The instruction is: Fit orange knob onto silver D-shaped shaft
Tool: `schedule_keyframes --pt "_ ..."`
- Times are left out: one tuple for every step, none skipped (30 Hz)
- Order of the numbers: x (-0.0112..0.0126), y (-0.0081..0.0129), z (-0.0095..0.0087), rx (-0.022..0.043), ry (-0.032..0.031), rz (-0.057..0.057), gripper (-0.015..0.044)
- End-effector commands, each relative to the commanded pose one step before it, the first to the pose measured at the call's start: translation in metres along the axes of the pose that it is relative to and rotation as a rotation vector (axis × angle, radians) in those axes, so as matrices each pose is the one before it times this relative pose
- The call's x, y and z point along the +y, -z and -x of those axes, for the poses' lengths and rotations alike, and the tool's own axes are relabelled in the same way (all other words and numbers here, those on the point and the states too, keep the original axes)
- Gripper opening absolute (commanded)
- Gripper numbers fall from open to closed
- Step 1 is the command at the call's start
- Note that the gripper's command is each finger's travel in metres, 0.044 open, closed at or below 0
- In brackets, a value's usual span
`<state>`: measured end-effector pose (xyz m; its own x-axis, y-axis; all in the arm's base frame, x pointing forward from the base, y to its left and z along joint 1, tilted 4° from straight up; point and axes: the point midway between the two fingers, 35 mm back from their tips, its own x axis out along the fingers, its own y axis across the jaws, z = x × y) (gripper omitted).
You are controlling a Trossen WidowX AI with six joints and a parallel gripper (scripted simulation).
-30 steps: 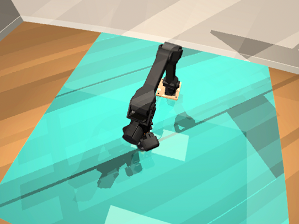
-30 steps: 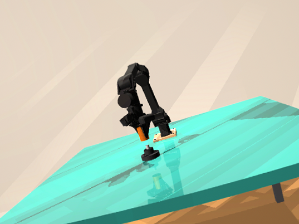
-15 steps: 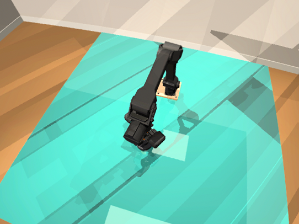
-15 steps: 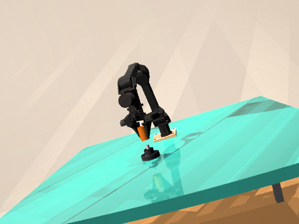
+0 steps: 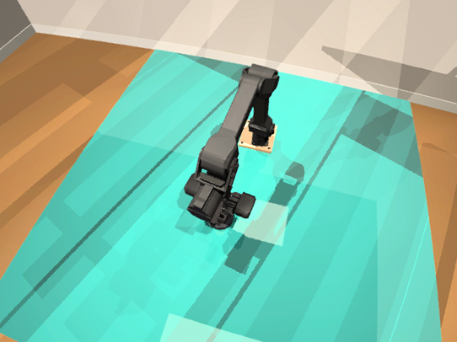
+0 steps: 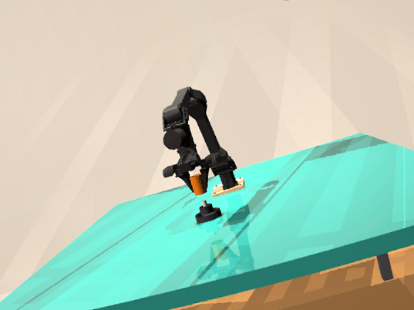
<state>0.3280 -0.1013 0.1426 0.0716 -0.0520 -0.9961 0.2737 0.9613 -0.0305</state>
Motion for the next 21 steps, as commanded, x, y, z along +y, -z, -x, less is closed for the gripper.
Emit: schedule_keyframes --pt "0.00139 -0.00175 0.00092 -0.00376 -0.00348 0.1090 0.0000" --pt "0.00020 -0.00001 0.00001 0.00000 -0.00002 0.0248 0.0000" --pt "0.00019 0.00006 0.00001 0.00001 -0.00002 0.0249 0.0000" --pt "0.00016 0.00009 0.00001 0.00001 -0.00001 0.0249 0.0000" --pt "0.00013 0.00010 0.00000 0.00001 -0.00001 0.0249 0.0000" --pt "0.00011 0.00011 0.00000 0.00001 -0.00001 0.0250 0.0000" --pt "0.00010 0.00013 -0.00001 0.00001 -0.00001 0.0250 0.0000" --pt "0.00009 0.00015 -0.00002 0.00001 -0.00001 0.0251 0.0000" --pt "0.00008 0.00017 -0.00002 0.00002 -0.00001 0.0252 0.0000" --pt "0.00007 0.00020 -0.00001 0.00002 -0.00001 0.0252 0.0000" --pt "0.00006 0.00022 0.00000 0.00002 -0.00001 0.0253 0.0000" --pt "0.00005 0.00024 0.00002 0.00002 0.00000 0.0254 0.0000" --pt "0.00005 0.00028 0.00000 0.00002 0.00000 0.0255 0.0000" --pt "0.00005 0.00035 -0.00001 0.00003 0.00000 0.0244 0.0000" --pt "0.00005 0.00054 -0.00002 0.00004 0.00000 0.0239 0.0000" --pt "0.00001 0.00073 -0.00002 0.00006 0.00000 0.0198 0.0000" --pt "-0.00007 0.00066 -0.00001 0.00005 0.00001 0.0126 0.0000" --pt "-0.00016 0.00033 0.00000 0.00003 0.00001 0.0043 0.0000" --pt "-0.00016 -0.00004 0.00001 0.00000 0.00001 0.0000 0.0000" --pt "-0.00014 -0.00018 0.00000 -0.00001 0.00001 0.0000 0.0000" --pt "-0.00001 -0.00001 -0.00048 0.00000 0.00000 0.0000 0.0000"
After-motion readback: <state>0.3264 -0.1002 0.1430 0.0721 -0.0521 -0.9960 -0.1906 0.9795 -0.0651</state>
